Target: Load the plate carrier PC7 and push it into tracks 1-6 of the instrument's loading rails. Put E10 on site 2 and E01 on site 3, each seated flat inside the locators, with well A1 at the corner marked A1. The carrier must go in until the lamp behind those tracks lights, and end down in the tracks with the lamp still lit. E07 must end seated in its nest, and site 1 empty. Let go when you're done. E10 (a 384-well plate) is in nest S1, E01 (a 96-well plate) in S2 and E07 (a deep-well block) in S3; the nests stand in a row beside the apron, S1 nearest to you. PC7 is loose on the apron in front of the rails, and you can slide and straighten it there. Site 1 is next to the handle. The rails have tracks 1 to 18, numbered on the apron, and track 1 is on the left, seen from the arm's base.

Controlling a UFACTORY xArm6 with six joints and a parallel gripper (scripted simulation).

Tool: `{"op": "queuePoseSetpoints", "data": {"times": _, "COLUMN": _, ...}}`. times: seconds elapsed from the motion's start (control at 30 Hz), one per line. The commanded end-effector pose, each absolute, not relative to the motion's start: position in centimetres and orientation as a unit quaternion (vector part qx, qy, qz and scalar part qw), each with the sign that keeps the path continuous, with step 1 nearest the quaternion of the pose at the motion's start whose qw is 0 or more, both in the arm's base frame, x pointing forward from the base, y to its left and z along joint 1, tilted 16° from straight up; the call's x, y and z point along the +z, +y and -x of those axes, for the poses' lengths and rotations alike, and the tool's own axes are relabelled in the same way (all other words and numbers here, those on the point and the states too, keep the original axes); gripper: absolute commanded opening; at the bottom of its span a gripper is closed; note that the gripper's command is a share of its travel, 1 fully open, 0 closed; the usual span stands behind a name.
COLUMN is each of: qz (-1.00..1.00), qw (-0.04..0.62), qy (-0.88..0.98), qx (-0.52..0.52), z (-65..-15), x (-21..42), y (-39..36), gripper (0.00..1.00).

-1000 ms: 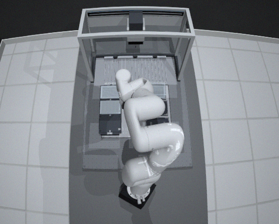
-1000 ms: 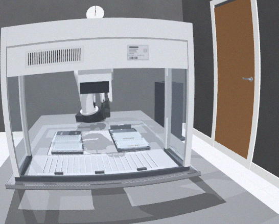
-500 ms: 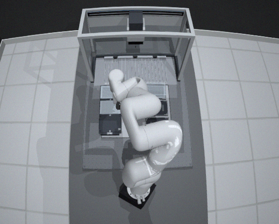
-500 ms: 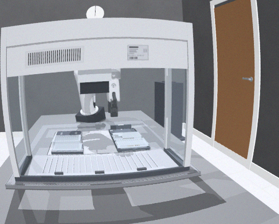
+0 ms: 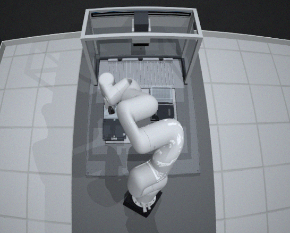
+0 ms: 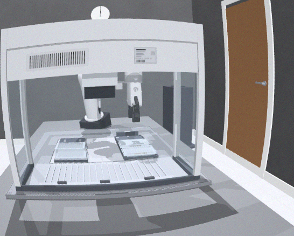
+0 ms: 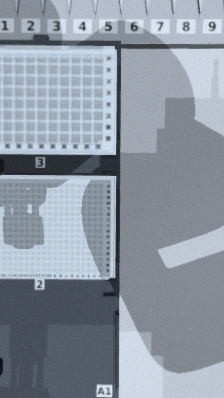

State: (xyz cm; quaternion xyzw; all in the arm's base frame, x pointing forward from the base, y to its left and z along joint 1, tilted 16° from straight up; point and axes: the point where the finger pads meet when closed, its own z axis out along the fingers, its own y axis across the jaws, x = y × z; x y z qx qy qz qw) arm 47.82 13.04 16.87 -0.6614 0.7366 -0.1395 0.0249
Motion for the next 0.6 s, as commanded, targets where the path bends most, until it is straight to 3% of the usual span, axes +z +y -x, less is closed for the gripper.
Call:
{"op": "queuePoseSetpoints", "data": {"times": 0.0, "qz": 0.661, "qw": 0.025, "qy": 0.737, "qx": -0.141, "z": -48.4, "x": 16.5, "y": 16.2, "gripper": 1.00}}
{"op": "queuePoseSetpoints", "data": {"times": 0.57, "qz": 0.661, "qw": 0.025, "qy": 0.737, "qx": -0.141, "z": -49.3, "x": 15.5, "y": 22.7, "gripper": 1.00}}
